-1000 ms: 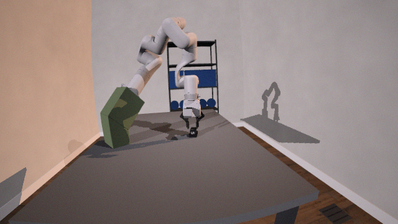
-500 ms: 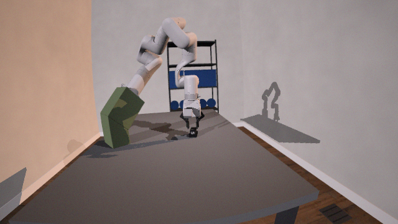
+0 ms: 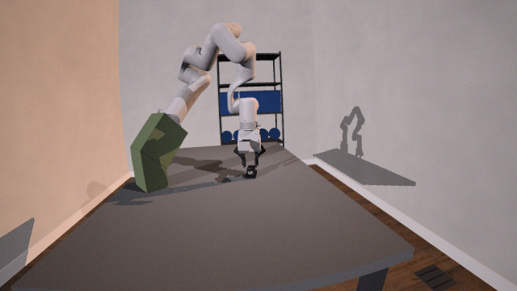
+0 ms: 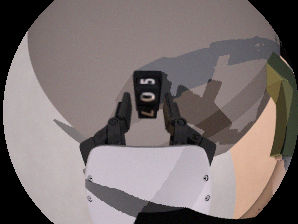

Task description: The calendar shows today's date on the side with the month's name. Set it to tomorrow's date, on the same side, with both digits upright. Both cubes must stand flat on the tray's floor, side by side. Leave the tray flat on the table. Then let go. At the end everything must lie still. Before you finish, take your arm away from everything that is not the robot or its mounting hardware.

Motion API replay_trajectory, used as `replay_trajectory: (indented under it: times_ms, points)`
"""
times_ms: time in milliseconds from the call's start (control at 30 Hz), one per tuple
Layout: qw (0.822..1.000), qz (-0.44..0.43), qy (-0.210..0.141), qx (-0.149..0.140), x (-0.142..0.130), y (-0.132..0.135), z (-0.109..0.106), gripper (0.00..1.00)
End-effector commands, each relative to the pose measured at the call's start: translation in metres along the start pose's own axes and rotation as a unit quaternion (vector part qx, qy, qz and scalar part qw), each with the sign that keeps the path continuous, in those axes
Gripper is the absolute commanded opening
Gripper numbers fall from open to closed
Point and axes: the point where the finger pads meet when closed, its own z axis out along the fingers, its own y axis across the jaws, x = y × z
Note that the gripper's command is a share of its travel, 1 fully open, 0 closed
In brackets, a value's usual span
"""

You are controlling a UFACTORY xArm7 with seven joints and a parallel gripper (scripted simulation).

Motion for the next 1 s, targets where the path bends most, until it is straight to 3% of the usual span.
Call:
replay_trajectory:
  times_ms: [0, 967]
  points:
    - [1.0, 0.0, 0.001, 0.001, 0.0004, -0.0006, -0.0004, 0.49]
    - [1.0, 0.0, 0.001, 0.001, 0.0004, -0.0006, 0.0092, 0.49]
